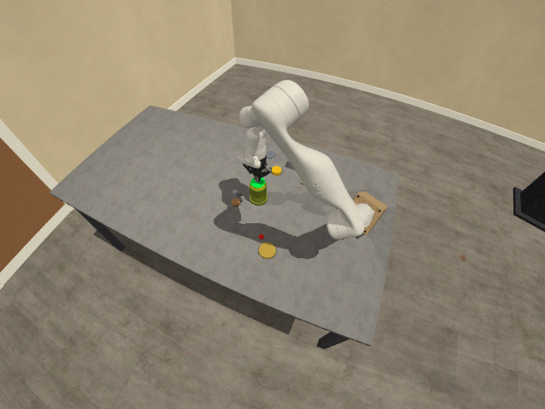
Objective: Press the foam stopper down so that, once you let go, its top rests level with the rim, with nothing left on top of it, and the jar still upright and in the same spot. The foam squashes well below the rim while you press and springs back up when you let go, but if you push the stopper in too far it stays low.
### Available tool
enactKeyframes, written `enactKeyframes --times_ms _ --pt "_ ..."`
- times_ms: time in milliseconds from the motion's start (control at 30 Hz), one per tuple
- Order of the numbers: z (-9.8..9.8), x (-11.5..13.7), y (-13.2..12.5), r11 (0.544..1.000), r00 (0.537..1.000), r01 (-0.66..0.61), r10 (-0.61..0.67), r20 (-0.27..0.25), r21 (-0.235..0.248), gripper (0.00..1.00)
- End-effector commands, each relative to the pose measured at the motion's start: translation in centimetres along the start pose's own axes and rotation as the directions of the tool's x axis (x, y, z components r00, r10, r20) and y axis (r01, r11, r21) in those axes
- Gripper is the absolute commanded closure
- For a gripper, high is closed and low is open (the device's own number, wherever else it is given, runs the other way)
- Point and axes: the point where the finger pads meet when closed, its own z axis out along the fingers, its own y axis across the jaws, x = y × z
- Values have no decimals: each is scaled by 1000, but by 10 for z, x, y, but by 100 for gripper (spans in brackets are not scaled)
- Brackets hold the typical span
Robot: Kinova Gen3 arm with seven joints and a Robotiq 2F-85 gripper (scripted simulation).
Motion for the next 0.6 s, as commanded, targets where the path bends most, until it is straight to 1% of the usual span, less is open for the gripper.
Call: enactKeyframes --times_ms 0,567 --pt "4 1 -1 1000 1000 0 0 -5 5 100" --pt "5 1 -1 1000 1000 0 0 -5 5 100"
